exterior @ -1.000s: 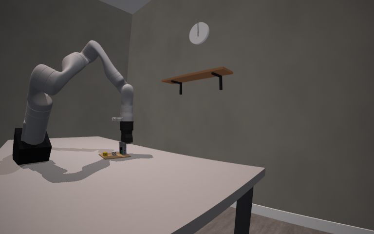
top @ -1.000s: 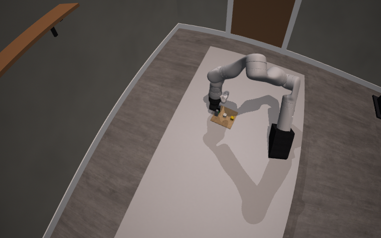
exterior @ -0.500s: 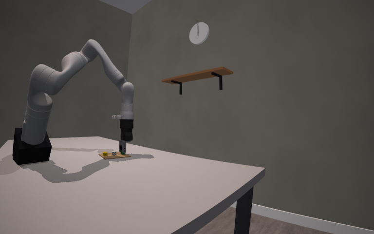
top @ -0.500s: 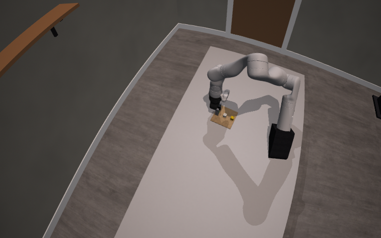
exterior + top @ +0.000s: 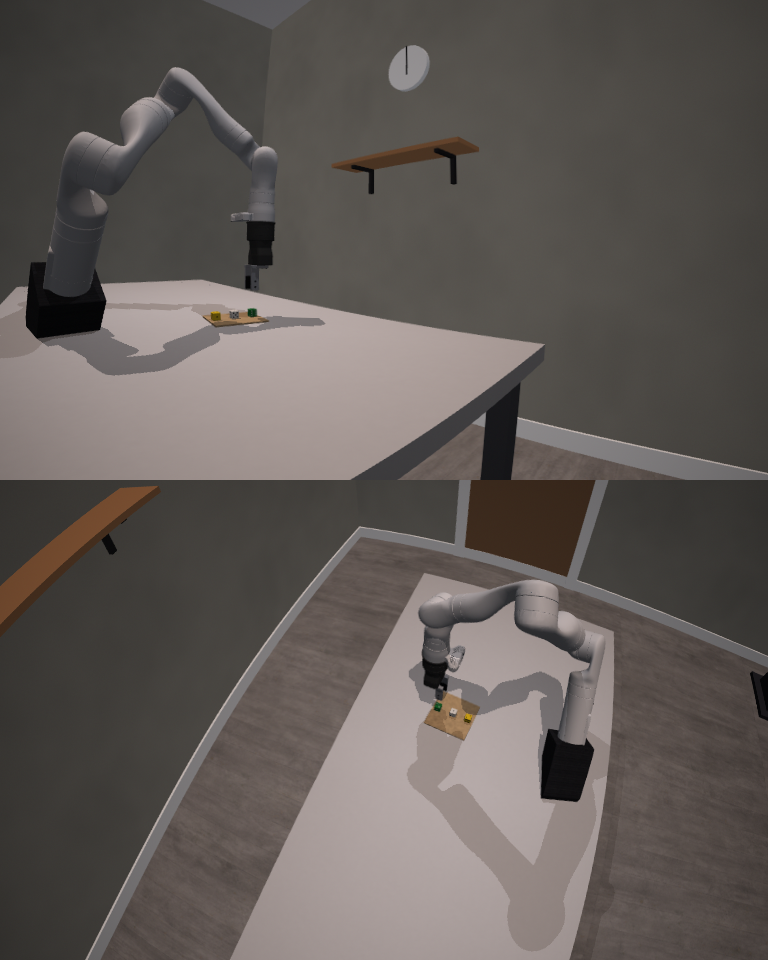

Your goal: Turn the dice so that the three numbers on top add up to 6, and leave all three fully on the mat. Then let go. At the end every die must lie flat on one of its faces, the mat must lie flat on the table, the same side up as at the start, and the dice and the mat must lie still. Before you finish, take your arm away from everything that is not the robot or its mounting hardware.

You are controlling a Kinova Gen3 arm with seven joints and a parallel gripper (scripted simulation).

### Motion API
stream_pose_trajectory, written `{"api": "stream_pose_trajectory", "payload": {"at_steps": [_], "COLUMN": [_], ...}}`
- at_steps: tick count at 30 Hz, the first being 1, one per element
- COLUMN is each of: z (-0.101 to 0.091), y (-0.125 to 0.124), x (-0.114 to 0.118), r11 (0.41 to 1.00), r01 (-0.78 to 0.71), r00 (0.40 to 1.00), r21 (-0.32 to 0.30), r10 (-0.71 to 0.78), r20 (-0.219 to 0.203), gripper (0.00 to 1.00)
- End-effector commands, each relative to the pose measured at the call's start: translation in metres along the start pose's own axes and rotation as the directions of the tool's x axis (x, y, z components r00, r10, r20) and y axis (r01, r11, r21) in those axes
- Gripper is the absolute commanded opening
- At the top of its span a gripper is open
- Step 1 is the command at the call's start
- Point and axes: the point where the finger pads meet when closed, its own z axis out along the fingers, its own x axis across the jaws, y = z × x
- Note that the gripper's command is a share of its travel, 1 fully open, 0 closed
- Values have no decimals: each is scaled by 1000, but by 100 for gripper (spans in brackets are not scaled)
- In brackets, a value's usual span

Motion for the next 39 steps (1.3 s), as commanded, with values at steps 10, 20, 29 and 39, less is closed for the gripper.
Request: {"api": "stream_pose_trajectory", "payload": {"at_steps": [10,20,29,39], "z": [-18,-18,-18,-37], "y": [3,3,3,3], "x": [6,6,6,6], "r11": [1000,1000,1000,1000], "r01": [9,9,9,9], "r00": [1000,1000,1000,1000], "r21": [-14,-14,-14,-14], "r10": [-9,-9,-9,-9], "r20": [-10,-10,-10,-10], "gripper": [100,100,100,100]}}
